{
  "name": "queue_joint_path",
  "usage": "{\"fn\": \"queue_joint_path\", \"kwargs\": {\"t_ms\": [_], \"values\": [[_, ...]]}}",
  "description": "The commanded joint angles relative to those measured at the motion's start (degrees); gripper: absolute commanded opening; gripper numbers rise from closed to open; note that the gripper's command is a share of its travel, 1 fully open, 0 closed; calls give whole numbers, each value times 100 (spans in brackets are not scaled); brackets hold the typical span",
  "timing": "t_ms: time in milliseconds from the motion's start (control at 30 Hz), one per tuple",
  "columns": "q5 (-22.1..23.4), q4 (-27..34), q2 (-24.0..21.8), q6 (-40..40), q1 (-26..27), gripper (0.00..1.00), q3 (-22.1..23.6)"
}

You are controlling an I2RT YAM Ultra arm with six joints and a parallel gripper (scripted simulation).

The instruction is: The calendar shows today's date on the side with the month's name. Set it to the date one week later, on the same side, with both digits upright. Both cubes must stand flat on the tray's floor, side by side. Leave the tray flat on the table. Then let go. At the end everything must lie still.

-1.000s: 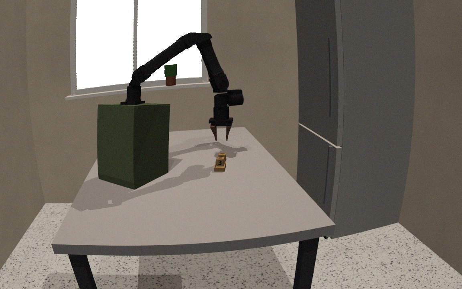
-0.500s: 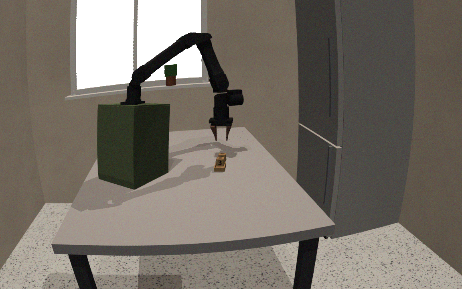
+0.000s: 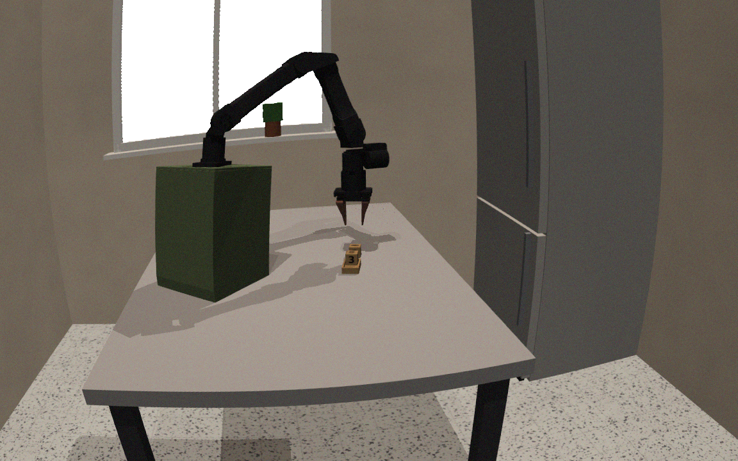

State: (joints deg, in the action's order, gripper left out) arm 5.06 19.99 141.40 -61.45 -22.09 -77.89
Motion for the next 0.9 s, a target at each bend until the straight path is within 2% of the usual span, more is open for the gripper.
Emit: {"fn": "queue_joint_path", "kwargs": {"t_ms": [0,867], "values": [[-3,-9,-39,-5,2,47,-26],[-4,-269,379,16,-20,47,-186]]}}
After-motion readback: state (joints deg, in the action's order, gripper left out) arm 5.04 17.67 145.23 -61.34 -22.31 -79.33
